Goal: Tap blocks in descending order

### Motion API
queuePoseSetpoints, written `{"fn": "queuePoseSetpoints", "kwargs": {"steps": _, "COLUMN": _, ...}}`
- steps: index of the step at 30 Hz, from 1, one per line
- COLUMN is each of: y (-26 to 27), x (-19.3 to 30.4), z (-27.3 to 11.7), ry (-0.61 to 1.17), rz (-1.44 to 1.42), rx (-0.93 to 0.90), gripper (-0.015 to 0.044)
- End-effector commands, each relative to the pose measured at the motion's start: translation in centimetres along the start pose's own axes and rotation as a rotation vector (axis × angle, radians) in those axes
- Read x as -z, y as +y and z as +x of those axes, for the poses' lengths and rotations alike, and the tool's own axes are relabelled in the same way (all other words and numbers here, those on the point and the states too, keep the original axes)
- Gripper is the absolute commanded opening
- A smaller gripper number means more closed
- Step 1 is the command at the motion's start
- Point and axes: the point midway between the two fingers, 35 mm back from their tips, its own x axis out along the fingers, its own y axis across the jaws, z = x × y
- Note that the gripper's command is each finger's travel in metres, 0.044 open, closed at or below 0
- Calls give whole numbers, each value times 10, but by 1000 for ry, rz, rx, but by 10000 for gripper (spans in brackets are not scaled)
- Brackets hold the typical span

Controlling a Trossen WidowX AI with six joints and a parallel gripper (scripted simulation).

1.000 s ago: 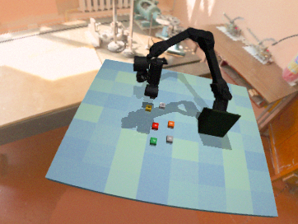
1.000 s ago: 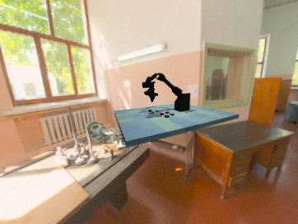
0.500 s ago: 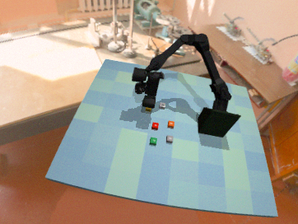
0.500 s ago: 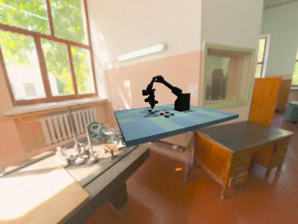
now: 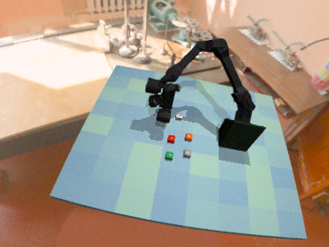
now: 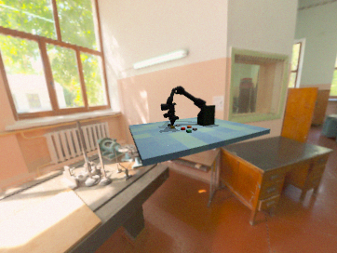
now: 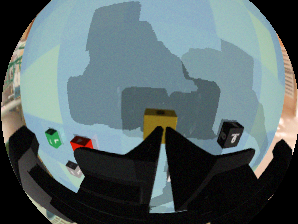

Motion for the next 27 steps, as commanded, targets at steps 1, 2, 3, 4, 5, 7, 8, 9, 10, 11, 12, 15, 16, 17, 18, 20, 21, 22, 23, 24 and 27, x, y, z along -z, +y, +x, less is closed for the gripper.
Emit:
{"fn": "queuePoseSetpoints", "kwargs": {"steps": 1, "y": -1, "x": 2, "z": 8, "ry": 6, "rz": -4, "rx": 6, "gripper": 20}}
{"fn": "queuePoseSetpoints", "kwargs": {"steps": 2, "y": -1, "x": 2, "z": 8, "ry": 6, "rz": -4, "rx": 6, "gripper": 20}}
{"fn": "queuePoseSetpoints", "kwargs": {"steps": 3, "y": -1, "x": 2, "z": 8, "ry": 6, "rz": -4, "rx": 6, "gripper": 20}}
{"fn": "queuePoseSetpoints", "kwargs": {"steps": 4, "y": -1, "x": 2, "z": 8, "ry": 6, "rz": -4, "rx": 6, "gripper": 20}}
{"fn": "queuePoseSetpoints", "kwargs": {"steps": 5, "y": -1, "x": 2, "z": 8, "ry": 6, "rz": -4, "rx": 6, "gripper": 20}}
{"fn": "queuePoseSetpoints", "kwargs": {"steps": 7, "y": -1, "x": 2, "z": 8, "ry": 6, "rz": -4, "rx": 6, "gripper": 20}}
{"fn": "queuePoseSetpoints", "kwargs": {"steps": 8, "y": 0, "x": 1, "z": 2, "ry": 2, "rz": -2, "rx": 2, "gripper": 20}}
{"fn": "queuePoseSetpoints", "kwargs": {"steps": 9, "y": 0, "x": 1, "z": -8, "ry": 4, "rz": -3, "rx": 3, "gripper": 20}}
{"fn": "queuePoseSetpoints", "kwargs": {"steps": 10, "y": -1, "x": 2, "z": -18, "ry": 5, "rz": -3, "rx": 4, "gripper": 20}}
{"fn": "queuePoseSetpoints", "kwargs": {"steps": 11, "y": -1, "x": 2, "z": -22, "ry": 6, "rz": -4, "rx": 5, "gripper": 20}}
{"fn": "queuePoseSetpoints", "kwargs": {"steps": 12, "y": -1, "x": 2, "z": -22, "ry": 6, "rz": -4, "rx": 5, "gripper": 20}}
{"fn": "queuePoseSetpoints", "kwargs": {"steps": 15, "y": -1, "x": 2, "z": -22, "ry": 6, "rz": -4, "rx": 5, "gripper": 20}}
{"fn": "queuePoseSetpoints", "kwargs": {"steps": 16, "y": 0, "x": 1, "z": -25, "ry": 6, "rz": -4, "rx": 4, "gripper": 20}}
{"fn": "queuePoseSetpoints", "kwargs": {"steps": 17, "y": 0, "x": 0, "z": -35, "ry": 6, "rz": -4, "rx": 3, "gripper": 20}}
{"fn": "queuePoseSetpoints", "kwargs": {"steps": 18, "y": 1, "x": -1, "z": -51, "ry": 6, "rz": -4, "rx": 1, "gripper": 20}}
{"fn": "queuePoseSetpoints", "kwargs": {"steps": 20, "y": 1, "x": 0, "z": -89, "ry": 6, "rz": -4, "rx": 0, "gripper": 20}}
{"fn": "queuePoseSetpoints", "kwargs": {"steps": 21, "y": 0, "x": 1, "z": -99, "ry": 6, "rz": -4, "rx": 1, "gripper": 20}}
{"fn": "queuePoseSetpoints", "kwargs": {"steps": 22, "y": 0, "x": 1, "z": -103, "ry": 6, "rz": -4, "rx": 1, "gripper": 20}}
{"fn": "queuePoseSetpoints", "kwargs": {"steps": 23, "y": 0, "x": 1, "z": -103, "ry": 6, "rz": -4, "rx": 1, "gripper": 20}}
{"fn": "queuePoseSetpoints", "kwargs": {"steps": 24, "y": 0, "x": 1, "z": -103, "ry": 6, "rz": -4, "rx": 1, "gripper": 20}}
{"fn": "queuePoseSetpoints", "kwargs": {"steps": 27, "y": 0, "x": 1, "z": -103, "ry": 6, "rz": -4, "rx": 1, "gripper": 20}}
